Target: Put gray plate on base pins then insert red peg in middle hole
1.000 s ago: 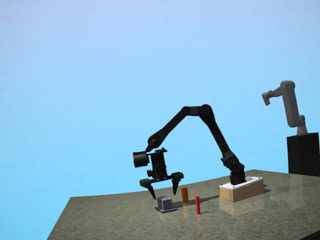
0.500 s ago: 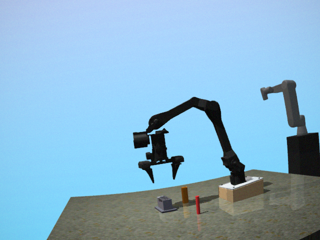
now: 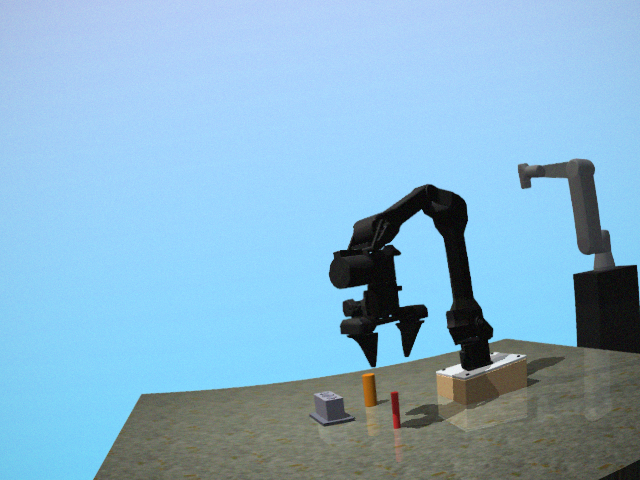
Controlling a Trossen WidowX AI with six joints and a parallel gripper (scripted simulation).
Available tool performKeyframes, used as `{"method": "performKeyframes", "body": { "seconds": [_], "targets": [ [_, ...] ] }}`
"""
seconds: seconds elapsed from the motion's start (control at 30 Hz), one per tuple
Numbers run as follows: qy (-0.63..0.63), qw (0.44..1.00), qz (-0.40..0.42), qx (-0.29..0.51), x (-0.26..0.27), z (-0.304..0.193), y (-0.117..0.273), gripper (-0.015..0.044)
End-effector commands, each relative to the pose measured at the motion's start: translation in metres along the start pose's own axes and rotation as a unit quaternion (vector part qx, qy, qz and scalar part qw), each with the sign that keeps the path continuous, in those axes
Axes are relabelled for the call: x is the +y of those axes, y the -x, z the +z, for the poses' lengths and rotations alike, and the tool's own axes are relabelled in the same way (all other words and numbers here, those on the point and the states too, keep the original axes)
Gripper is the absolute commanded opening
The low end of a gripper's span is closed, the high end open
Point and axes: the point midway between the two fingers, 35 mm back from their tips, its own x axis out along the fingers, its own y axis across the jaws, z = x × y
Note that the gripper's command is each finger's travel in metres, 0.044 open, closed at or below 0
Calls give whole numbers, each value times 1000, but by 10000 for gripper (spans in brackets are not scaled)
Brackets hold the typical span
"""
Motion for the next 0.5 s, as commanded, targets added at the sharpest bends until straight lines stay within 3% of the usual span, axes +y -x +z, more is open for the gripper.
{"method": "performKeyframes", "body": {
  "seconds": [0.0,0.07,0.47],
  "targets": [
    [0,1000,3,-3,-2,-4,-10,440],
    [0,1000,3,-3,0,-5,-30,440],
    [0,1000,3,-3,1,-5,-49,440]
  ]
}}
